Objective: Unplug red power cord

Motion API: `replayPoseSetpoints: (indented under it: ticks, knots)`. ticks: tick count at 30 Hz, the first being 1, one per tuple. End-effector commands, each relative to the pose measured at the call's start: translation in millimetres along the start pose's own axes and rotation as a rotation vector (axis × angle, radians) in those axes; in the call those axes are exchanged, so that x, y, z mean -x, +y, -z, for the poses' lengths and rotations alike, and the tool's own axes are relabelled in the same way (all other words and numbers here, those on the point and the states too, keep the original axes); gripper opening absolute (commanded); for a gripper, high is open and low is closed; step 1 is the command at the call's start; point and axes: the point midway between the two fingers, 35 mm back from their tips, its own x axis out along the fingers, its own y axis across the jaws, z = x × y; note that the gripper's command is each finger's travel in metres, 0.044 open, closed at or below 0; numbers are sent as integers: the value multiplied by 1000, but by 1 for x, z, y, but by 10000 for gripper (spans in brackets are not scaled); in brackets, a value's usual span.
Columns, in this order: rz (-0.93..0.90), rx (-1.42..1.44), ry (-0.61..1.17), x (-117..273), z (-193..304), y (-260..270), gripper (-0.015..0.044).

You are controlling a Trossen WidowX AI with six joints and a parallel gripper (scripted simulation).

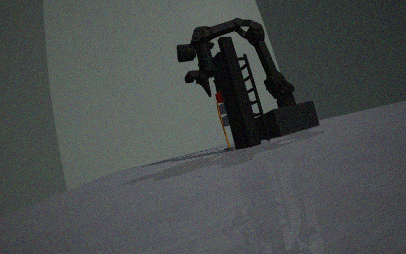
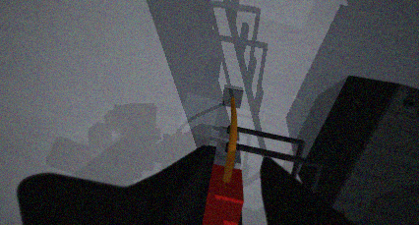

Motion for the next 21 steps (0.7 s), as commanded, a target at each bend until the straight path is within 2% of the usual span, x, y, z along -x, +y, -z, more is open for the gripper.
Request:
replayPoseSetpoints:
  ticks: [1, 21]
  knots:
    - [8, -5, 9, -1, 5, 0, 160]
    - [8, -5, 13, -1, 37, 1, 160]
